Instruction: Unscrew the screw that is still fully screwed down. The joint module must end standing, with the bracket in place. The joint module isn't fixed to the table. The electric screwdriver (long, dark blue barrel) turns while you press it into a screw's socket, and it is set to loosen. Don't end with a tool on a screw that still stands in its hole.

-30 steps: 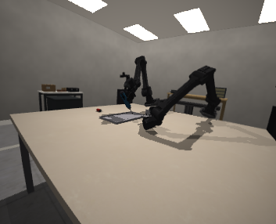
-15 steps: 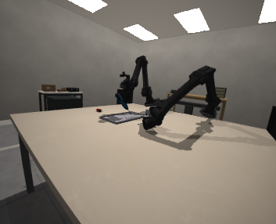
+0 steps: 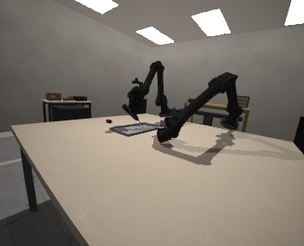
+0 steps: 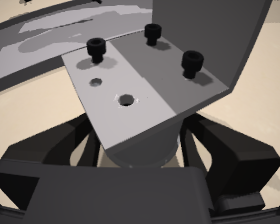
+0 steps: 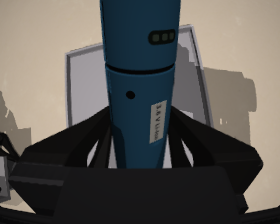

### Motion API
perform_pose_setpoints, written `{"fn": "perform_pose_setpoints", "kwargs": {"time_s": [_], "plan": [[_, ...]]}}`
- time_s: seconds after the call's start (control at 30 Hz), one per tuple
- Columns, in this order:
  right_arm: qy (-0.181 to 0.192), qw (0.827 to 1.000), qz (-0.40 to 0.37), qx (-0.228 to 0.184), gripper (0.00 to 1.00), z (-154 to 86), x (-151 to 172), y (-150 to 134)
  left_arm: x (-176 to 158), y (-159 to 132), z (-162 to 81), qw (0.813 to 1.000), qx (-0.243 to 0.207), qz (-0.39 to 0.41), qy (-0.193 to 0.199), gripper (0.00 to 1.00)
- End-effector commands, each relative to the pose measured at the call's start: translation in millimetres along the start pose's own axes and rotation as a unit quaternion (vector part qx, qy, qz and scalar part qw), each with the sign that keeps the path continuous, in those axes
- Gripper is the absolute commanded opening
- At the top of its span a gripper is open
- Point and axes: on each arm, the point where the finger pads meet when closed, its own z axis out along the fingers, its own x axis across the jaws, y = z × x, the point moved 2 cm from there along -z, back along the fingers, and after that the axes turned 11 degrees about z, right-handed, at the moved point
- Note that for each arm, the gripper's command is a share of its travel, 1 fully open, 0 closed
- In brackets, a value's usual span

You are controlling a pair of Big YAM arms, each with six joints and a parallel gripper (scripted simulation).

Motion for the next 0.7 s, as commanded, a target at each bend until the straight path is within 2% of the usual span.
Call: {"fn": "perform_pose_setpoints", "kwargs": {"time_s": [0.0, 0.33, 0.5, 0.53, 0.67], "plan": [[0.0, 0.999, 0.026, -0.036, 0.42, -6.4, -0.2, 47.1, 10.7, 4.7, -3.6, 1.0, 0.003, 0.013, 0.007, 0.59], [-0.04, 0.997, 0.073, -0.007, 0.42, -7.5, -40.1, 52.2, 10.7, 4.7, -3.6, 1.0, 0.003, 0.013, 0.007, 0.59], [-0.027, 0.997, 0.068, -0.012, 0.42, -7.4, -28.3, 53.9, 10.7, 4.7, -3.6, 1.0, 0.003, 0.013, 0.007, 0.59], [-0.044, 0.996, 0.078, -0.005, 0.42, -8.3, -43.9, 52.4, 10.7, 4.7, -3.6, 1.0, 0.003, 0.013, 0.007, 0.59], [-0.06, 0.993, 0.098, 0.006, 0.42, -11.2, -59.6, 53.6, 10.7, 4.7, -3.6, 1.0, 0.003, 0.013, 0.007, 0.59]]}}
